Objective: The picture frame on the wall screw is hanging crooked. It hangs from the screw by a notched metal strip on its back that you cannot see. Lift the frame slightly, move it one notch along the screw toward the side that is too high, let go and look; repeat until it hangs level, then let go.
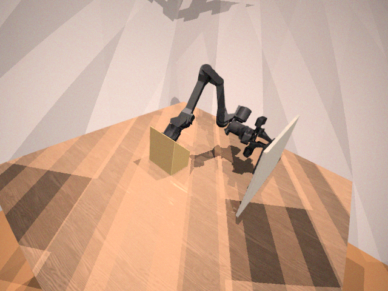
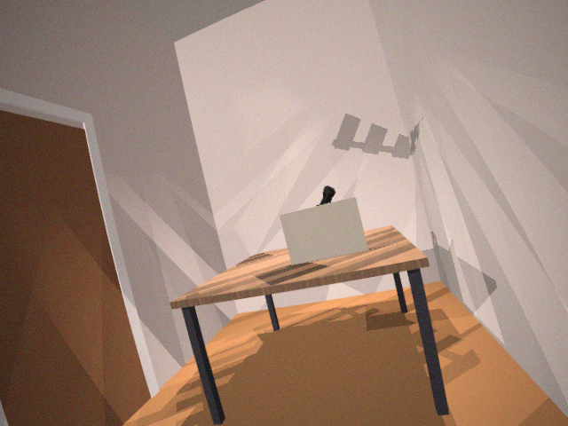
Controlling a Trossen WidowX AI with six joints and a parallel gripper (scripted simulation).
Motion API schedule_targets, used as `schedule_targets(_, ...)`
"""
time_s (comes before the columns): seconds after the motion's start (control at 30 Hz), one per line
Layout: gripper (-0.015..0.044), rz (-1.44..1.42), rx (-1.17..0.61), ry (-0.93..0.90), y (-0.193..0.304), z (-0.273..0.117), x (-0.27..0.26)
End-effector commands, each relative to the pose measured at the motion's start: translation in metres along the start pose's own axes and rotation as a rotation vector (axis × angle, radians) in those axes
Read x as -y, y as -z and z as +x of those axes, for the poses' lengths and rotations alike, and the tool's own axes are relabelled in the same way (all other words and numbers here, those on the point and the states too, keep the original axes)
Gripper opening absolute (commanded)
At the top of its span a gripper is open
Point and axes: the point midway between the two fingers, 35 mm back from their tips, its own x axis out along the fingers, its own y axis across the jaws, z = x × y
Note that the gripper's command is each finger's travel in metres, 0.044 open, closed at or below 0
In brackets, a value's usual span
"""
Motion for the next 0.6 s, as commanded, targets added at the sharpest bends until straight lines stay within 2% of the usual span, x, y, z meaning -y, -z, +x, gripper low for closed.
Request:
schedule_targets(0.0, 0.0000, 0.004, -0.003, -0.002, 0.0003, 0.0001, -0.0016)
schedule_targets(0.57, 0.0000, 0.004, -0.003, -0.002, 0.0000, 0.0000, -0.0047)
